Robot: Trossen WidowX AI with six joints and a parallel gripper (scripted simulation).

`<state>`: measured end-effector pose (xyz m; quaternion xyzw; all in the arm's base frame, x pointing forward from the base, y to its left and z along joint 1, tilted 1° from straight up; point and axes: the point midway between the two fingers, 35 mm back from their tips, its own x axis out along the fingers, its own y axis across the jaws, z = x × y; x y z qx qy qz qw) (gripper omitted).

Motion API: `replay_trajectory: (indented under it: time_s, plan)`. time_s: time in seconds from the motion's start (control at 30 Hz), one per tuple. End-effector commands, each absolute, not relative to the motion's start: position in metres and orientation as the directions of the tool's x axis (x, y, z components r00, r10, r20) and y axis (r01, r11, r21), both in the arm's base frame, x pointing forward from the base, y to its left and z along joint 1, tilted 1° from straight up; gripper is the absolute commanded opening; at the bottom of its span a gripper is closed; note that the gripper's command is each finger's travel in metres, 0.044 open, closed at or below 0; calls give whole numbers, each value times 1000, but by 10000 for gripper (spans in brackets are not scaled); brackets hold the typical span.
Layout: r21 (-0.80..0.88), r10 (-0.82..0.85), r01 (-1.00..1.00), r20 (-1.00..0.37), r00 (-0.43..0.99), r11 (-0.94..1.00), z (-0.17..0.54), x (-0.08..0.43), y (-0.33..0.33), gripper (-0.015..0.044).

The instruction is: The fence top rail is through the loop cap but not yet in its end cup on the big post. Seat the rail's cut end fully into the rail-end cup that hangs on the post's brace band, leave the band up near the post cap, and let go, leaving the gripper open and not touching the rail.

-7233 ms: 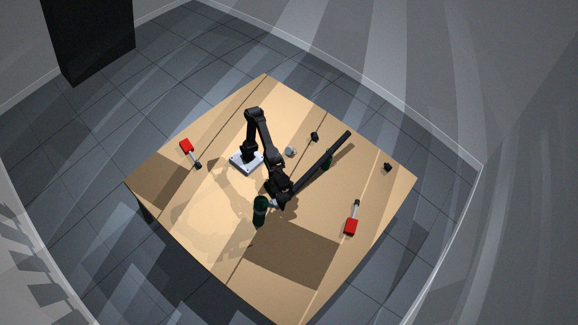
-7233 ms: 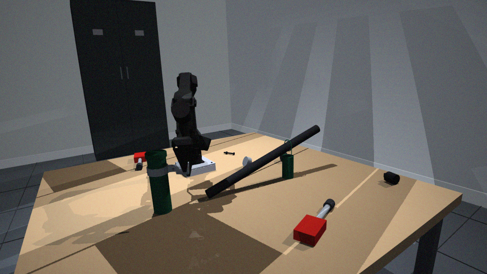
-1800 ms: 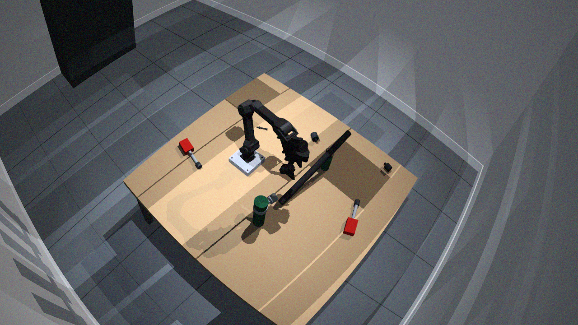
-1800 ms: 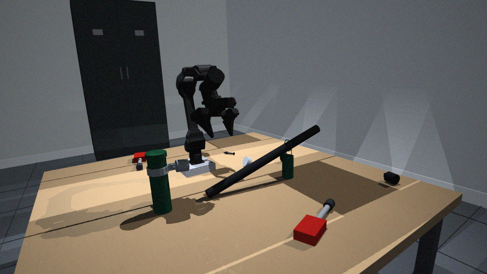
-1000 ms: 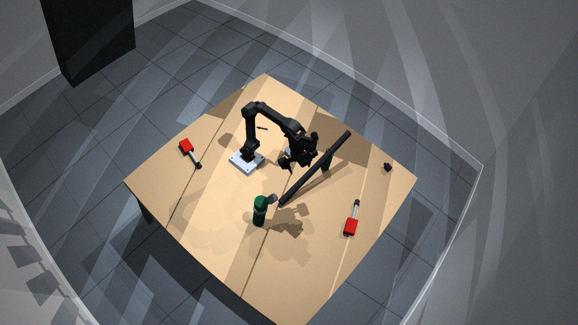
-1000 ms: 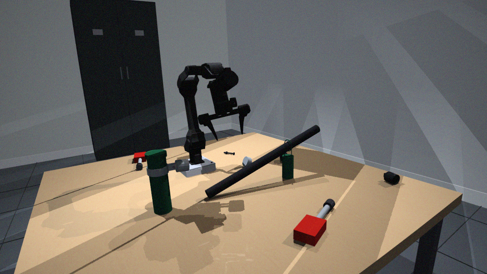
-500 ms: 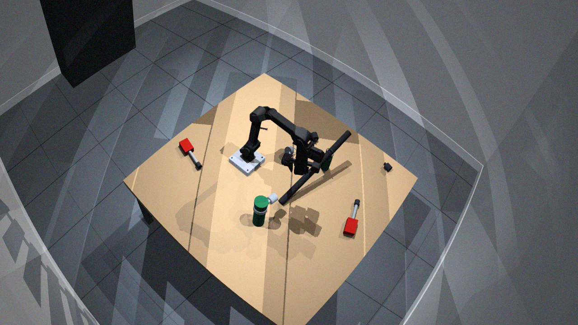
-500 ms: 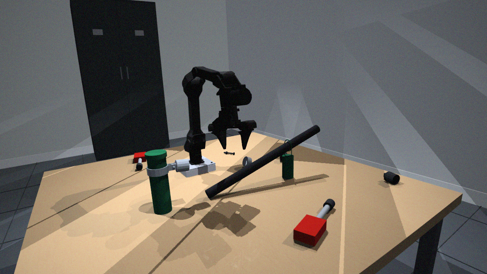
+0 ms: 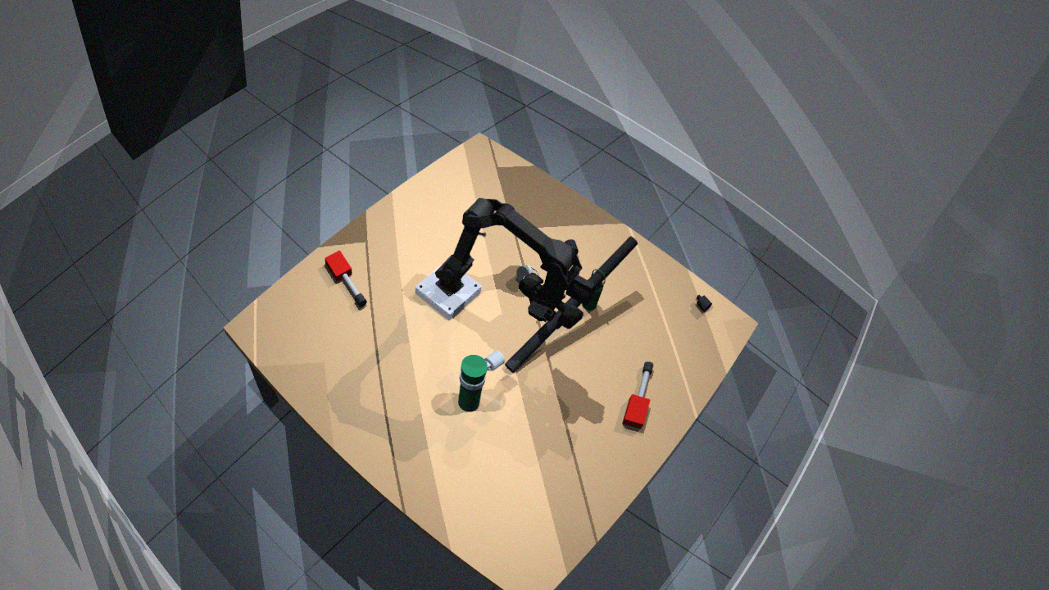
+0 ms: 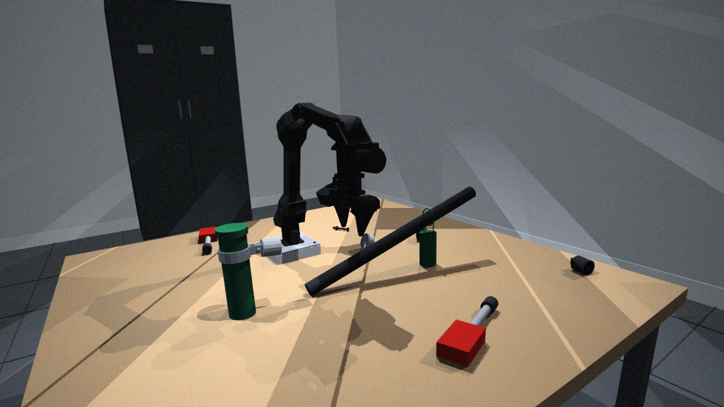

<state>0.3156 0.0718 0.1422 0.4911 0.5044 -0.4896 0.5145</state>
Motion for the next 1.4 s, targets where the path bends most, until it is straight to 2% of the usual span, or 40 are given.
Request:
replay_trajectory:
  time_s: [0.0,0.13,1.37]
  plan:
    - [8,-6,1000,-1000,8,22,131,316,73,440]
    - [8,-6,1000,-1000,8,22,108,316,72,440]
    - [8,-6,1000,-1000,8,22,53,318,72,440]
